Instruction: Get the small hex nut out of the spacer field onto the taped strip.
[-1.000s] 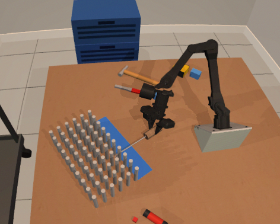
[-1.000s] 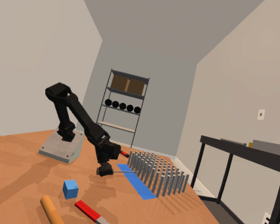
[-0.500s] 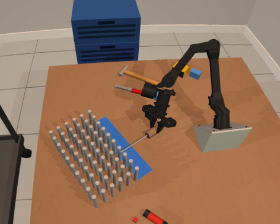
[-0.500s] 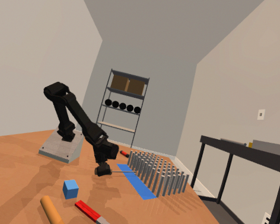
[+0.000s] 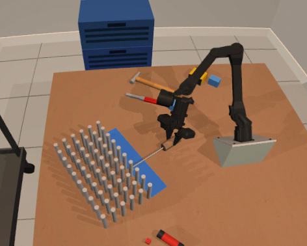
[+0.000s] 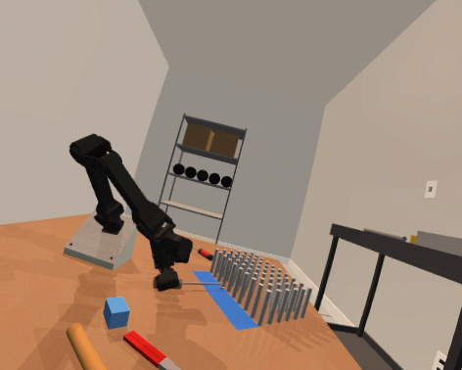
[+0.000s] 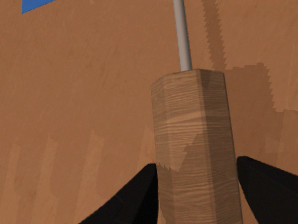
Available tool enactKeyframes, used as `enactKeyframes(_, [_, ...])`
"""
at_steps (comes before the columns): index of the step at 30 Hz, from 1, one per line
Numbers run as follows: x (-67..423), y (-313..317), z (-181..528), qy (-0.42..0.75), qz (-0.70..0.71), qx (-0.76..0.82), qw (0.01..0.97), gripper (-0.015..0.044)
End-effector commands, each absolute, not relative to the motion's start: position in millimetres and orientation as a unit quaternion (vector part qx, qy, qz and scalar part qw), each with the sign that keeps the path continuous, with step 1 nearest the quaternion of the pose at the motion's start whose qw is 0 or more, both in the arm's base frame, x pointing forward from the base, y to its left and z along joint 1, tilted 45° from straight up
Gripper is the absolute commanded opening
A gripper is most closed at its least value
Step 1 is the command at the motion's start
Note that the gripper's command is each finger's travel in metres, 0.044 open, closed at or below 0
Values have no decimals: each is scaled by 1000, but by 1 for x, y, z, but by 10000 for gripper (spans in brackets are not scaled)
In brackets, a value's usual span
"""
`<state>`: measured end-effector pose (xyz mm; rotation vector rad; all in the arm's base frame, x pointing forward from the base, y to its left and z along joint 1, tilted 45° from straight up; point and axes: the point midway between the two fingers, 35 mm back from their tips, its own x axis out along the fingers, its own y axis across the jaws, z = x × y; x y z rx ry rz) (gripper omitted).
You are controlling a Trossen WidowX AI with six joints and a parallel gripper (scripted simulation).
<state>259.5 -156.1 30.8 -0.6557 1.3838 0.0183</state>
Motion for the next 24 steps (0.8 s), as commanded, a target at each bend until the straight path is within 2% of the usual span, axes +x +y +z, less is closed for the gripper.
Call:
enactKeyframes(1, [257, -156, 32, 626, 10, -297, 721, 0])
enactKeyframes(24, [263, -144, 43, 626, 9, -297, 722, 0])
